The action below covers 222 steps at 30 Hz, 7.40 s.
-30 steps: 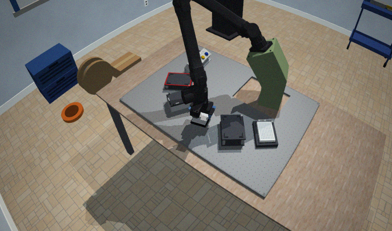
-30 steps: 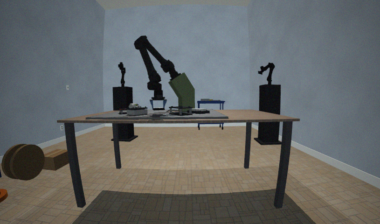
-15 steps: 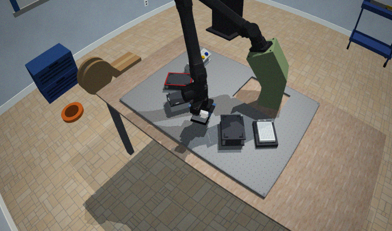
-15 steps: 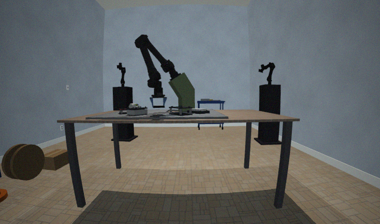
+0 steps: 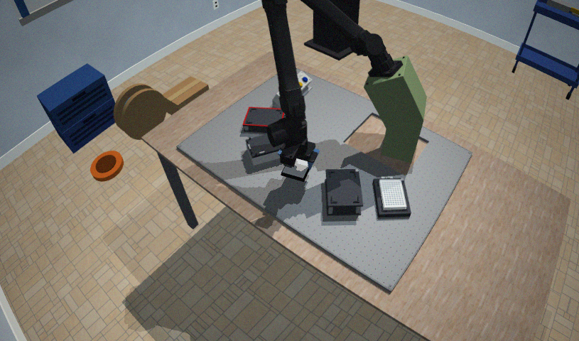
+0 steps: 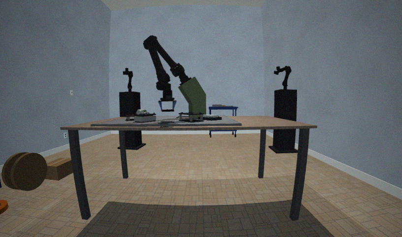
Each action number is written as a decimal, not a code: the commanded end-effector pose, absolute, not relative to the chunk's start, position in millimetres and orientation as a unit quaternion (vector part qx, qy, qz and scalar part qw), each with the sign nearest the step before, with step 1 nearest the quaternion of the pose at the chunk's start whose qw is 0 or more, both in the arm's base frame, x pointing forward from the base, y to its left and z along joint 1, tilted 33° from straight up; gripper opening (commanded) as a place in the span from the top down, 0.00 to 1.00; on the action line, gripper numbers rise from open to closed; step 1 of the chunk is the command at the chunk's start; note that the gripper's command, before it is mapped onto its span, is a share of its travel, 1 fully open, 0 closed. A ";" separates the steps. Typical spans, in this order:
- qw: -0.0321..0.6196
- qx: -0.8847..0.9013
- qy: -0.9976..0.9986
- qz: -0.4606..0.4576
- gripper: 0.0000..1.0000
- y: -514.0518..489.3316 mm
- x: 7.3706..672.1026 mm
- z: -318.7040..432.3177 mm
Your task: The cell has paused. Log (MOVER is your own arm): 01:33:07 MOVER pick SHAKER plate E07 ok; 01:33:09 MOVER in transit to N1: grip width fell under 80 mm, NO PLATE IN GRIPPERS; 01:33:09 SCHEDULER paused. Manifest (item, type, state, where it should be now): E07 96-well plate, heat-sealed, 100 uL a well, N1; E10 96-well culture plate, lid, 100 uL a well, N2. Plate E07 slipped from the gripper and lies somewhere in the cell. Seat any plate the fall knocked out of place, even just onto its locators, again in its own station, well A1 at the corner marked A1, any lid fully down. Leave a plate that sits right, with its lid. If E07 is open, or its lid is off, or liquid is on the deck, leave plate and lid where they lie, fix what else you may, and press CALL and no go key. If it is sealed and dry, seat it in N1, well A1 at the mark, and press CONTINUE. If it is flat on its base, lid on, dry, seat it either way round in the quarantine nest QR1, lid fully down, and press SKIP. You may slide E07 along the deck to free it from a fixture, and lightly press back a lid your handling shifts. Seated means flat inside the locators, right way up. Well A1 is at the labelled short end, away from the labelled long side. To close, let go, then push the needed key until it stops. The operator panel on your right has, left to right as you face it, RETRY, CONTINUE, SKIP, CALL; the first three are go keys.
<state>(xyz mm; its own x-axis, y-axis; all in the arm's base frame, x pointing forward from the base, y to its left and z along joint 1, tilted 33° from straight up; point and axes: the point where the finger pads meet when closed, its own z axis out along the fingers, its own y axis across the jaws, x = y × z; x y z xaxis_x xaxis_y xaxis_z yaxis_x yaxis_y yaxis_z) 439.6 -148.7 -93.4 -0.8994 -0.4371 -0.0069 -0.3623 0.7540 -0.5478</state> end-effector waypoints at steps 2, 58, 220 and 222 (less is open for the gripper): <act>0.079 -0.214 0.933 -0.279 1.00 -137.0 444.7 -79.2; 0.077 -0.211 0.933 -0.280 1.00 -137.1 442.4 -72.3; 0.027 -0.386 0.876 -0.287 1.00 -10.6 404.1 -159.8; 0.026 -0.386 0.876 -0.287 1.00 -9.3 403.2 -160.8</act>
<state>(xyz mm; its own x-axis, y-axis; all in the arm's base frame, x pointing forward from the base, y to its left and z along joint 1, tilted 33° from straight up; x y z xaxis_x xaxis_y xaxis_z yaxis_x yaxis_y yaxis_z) 396.4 -21.7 -158.9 -0.6949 -0.6896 0.2039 -0.6777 0.5332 -0.5063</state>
